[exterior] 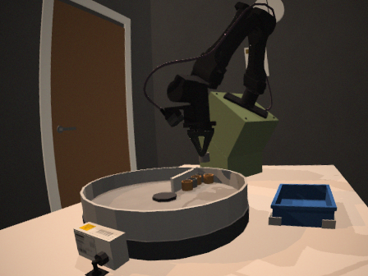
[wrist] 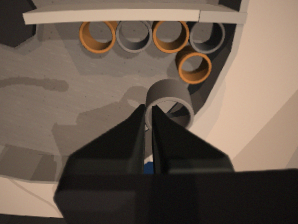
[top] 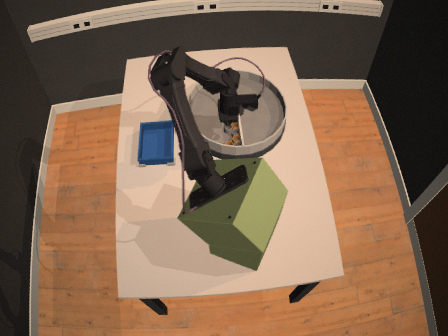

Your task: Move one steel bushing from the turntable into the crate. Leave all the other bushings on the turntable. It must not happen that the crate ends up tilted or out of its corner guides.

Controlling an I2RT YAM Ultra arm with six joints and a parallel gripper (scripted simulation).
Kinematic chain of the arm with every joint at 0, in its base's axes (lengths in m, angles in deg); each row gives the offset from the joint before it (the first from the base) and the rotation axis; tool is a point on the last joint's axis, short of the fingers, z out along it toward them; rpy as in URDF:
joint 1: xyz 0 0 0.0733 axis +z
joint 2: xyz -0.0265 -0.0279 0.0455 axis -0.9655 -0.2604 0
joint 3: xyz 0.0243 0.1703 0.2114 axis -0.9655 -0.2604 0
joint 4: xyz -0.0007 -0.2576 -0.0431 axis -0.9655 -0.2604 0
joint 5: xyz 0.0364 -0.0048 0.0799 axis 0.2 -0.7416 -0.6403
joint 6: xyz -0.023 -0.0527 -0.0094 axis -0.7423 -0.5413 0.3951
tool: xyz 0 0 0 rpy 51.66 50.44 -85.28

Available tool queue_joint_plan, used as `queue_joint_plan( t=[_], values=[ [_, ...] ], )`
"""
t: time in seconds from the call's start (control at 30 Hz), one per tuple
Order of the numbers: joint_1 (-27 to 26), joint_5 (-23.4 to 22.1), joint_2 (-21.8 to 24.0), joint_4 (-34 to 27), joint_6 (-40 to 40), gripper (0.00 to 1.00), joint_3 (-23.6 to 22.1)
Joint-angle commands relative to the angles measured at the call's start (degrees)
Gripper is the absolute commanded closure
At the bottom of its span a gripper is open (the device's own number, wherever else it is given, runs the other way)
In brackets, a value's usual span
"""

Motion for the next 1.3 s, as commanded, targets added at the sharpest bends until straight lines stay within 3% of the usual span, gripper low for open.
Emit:
queue_joint_plan(
  t=[0.0,0.93,1.27],
  values=[
    [-1.36,-0.02,1.47,-0.88,-0.3,1.0,0.45],
    [-0.95,0.19,1.82,-0.53,0.56,1.0,-0.97],
    [7.22,1.46,8.37,1.38,4.79,1.0,-3.85]
  ],
)
